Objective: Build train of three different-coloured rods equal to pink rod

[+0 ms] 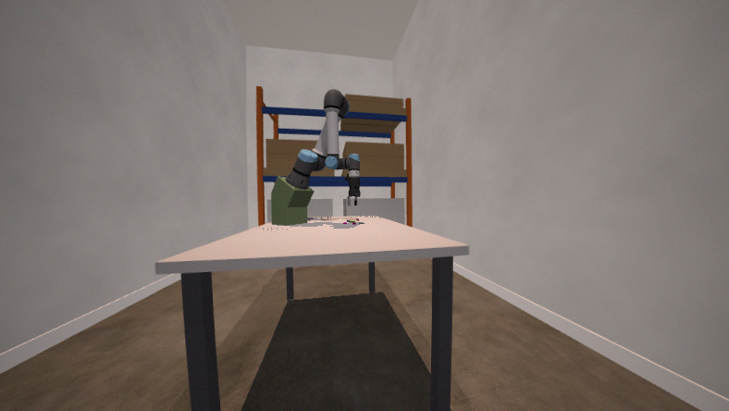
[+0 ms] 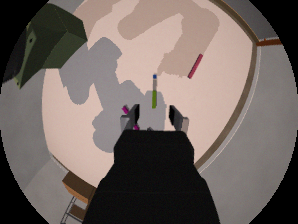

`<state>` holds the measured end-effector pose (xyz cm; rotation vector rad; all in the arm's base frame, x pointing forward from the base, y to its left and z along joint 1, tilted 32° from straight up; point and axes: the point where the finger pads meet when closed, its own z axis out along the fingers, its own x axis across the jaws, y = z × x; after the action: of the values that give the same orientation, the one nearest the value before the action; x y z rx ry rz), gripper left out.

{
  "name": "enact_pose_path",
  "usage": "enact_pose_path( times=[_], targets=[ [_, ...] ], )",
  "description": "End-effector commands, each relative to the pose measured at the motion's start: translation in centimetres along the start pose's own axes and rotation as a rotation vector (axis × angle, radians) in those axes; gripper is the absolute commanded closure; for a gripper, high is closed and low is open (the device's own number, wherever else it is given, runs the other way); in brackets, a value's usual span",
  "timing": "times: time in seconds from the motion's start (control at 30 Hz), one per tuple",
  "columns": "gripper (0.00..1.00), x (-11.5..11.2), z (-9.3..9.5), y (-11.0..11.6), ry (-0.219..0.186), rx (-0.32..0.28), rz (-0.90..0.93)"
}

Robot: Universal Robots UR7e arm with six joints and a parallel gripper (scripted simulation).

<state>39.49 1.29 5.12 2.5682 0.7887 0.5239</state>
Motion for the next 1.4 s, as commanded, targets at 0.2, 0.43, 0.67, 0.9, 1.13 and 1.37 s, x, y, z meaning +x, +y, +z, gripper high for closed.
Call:
enact_pose_path(
  times=[0.2,0.43,0.67,0.9,1.13,1.37],
  targets=[
    [0.00,0.0,-3.0,0.0,0.001,-0.001,0.000],
    [0.00,0.0,-4.3,0.0,0.001,-0.001,0.000],
    [0.00,0.0,-5.7,0.0,0.001,-0.001,0.000],
    [0.00,0.0,-6.3,0.0,0.001,-0.001,0.000],
    [0.00,0.0,-6.3,0.0,0.001,-0.001,0.000],
    [0.00,0.0,-6.3,0.0,0.001,-0.001,0.000]
  ],
)
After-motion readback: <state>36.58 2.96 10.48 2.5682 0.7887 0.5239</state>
